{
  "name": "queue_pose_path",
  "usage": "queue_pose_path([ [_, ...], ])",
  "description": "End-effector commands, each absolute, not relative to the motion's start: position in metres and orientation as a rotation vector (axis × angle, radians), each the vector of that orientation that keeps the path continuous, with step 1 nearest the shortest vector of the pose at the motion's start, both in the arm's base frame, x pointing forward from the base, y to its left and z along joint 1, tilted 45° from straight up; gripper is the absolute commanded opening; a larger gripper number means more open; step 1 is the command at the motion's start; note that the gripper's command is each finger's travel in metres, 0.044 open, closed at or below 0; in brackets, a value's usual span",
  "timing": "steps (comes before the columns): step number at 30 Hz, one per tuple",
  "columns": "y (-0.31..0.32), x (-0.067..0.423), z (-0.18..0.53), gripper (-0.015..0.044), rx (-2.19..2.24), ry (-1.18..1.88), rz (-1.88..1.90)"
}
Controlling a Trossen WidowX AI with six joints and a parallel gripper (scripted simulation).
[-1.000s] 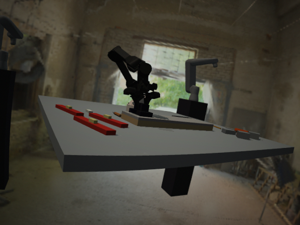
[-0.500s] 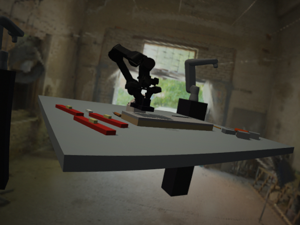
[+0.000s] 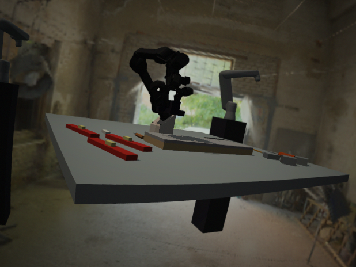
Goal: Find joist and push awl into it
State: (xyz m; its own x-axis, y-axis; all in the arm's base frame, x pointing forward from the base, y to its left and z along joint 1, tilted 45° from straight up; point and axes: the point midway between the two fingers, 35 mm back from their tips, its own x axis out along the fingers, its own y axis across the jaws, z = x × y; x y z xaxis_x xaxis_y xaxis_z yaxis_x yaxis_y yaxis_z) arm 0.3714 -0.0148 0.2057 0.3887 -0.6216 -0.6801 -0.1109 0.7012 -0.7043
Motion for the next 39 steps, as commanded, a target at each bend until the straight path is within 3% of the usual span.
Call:
queue_pose_path([
  [1,-0.005,0.373,0.204,0.0,-0.769,1.145,-0.347],
  [19,0.138,0.371,0.091,0.0,-1.012,1.248,0.11],
  [39,0.262,0.275,-0.042,0.0,-1.32,1.343,0.584],
])
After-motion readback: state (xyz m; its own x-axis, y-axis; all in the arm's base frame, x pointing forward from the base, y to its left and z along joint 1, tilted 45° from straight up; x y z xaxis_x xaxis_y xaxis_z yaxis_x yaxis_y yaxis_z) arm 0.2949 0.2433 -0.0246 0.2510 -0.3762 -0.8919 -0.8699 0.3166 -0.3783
